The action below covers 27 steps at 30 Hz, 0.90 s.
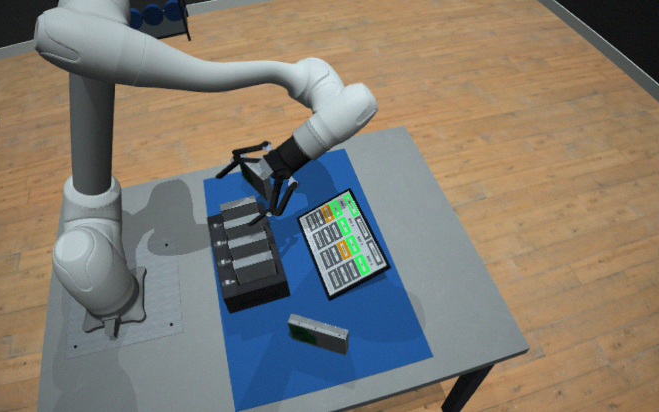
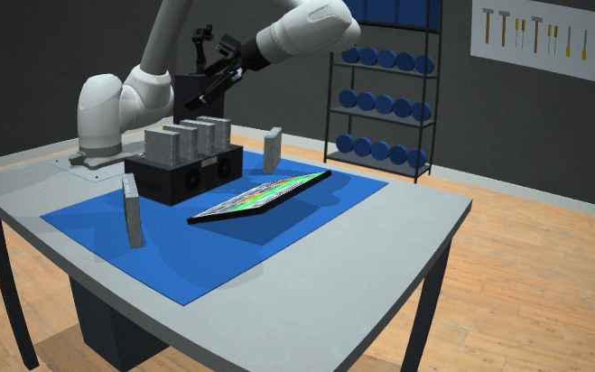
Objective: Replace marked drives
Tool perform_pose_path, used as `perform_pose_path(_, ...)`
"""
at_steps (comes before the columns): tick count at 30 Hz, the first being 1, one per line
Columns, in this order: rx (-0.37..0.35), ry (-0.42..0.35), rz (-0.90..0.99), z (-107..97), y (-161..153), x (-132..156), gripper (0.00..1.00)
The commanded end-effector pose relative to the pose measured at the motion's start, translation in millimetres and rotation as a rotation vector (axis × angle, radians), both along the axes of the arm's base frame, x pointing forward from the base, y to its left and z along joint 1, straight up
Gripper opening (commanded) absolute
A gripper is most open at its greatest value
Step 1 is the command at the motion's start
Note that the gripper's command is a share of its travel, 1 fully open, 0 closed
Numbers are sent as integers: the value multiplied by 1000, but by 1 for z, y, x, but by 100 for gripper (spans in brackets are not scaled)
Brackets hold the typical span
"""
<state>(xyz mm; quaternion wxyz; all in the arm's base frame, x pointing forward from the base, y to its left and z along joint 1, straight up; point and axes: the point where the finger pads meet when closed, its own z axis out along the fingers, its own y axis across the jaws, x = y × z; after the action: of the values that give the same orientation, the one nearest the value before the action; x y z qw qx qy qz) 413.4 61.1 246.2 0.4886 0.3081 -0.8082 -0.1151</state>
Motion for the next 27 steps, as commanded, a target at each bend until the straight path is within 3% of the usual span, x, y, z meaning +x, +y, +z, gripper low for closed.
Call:
perform_pose_path(1,0,-1,0,0,0,0,100)
perform_pose_path(19,5,-8,6,1,0,0,100)
perform_pose_path(22,56,-84,82,7,-4,0,100)
perform_pose_path(25,168,-251,236,19,-10,0,100)
perform_pose_path(26,171,-255,240,19,-10,0,100)
perform_pose_path(27,214,-319,299,24,-13,0,100)
